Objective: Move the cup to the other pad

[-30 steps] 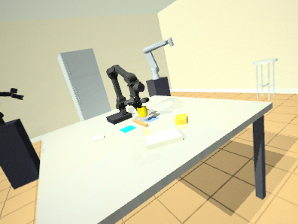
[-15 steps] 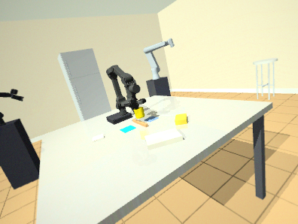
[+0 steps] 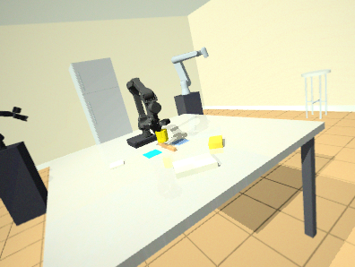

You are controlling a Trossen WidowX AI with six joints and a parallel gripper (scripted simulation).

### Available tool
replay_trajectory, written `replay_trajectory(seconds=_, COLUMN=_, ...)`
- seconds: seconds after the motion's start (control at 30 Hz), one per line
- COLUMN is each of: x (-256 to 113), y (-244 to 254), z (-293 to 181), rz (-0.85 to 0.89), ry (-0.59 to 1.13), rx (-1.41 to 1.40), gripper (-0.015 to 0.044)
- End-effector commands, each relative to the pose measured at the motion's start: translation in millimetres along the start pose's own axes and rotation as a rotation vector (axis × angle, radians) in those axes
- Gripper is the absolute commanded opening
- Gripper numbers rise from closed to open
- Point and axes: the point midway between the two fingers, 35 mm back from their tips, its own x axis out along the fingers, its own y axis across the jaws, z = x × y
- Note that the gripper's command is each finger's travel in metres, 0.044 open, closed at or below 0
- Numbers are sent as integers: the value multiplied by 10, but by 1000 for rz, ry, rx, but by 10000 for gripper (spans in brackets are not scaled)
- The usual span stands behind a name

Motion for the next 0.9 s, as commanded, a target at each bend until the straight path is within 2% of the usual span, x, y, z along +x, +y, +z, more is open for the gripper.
replay_trajectory(seconds=0.0, x=0, y=-45, z=64, rz=0, ry=4, rx=-2, gripper=0)
replay_trajectory(seconds=0.87, x=-11, y=-307, z=463, rz=-3, ry=0, rx=-3, gripper=0)
